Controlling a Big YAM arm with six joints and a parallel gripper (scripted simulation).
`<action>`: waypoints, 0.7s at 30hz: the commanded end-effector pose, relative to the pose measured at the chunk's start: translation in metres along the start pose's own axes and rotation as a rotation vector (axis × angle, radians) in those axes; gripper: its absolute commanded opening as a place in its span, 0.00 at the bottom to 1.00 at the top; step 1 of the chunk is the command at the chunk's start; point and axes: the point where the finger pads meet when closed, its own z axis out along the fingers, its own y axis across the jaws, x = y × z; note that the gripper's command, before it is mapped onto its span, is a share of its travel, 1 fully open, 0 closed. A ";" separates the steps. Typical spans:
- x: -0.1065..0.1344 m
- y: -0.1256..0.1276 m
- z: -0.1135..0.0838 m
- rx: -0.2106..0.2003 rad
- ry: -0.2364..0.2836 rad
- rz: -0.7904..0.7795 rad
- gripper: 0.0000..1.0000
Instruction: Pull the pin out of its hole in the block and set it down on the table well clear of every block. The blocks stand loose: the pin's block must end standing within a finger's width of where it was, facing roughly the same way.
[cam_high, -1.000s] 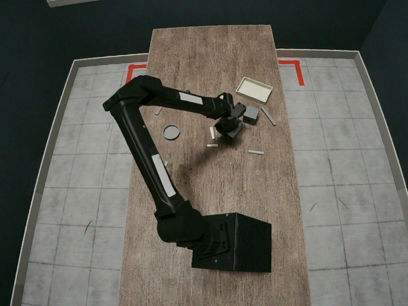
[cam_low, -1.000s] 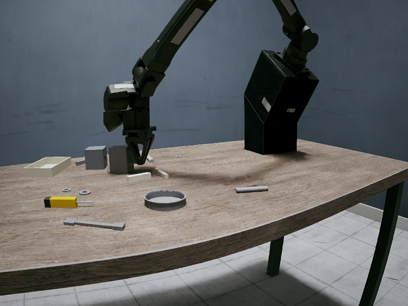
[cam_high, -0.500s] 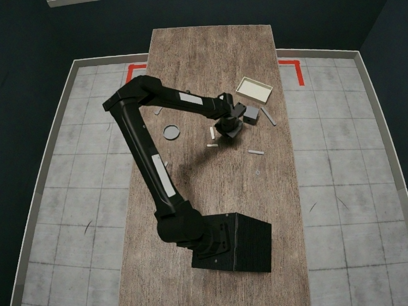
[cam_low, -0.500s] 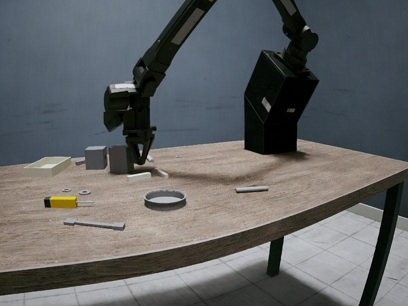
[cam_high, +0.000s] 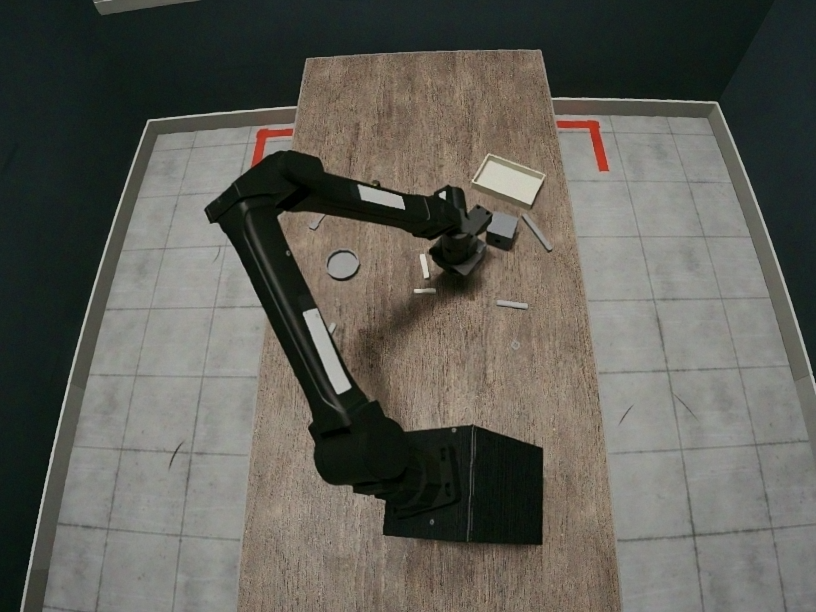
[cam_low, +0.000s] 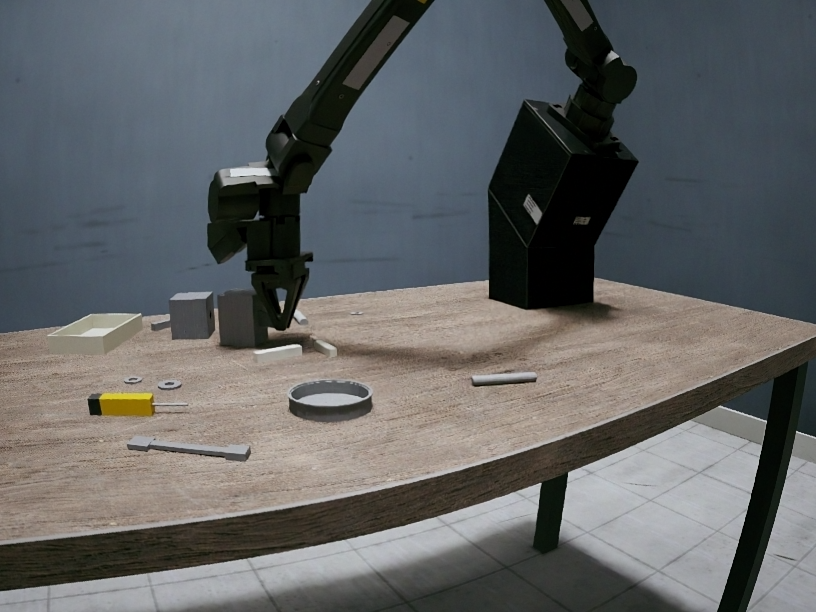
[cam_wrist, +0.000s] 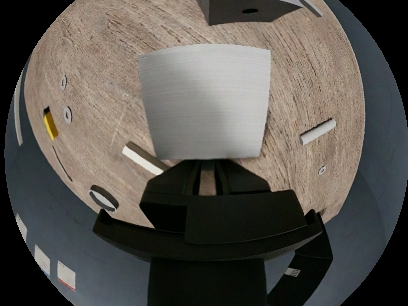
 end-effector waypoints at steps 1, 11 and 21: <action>0.015 0.008 0.006 0.014 0.017 -0.010 0.00; 0.018 0.007 0.006 0.016 0.023 -0.011 0.00; 0.020 0.007 0.006 0.018 0.028 -0.012 0.00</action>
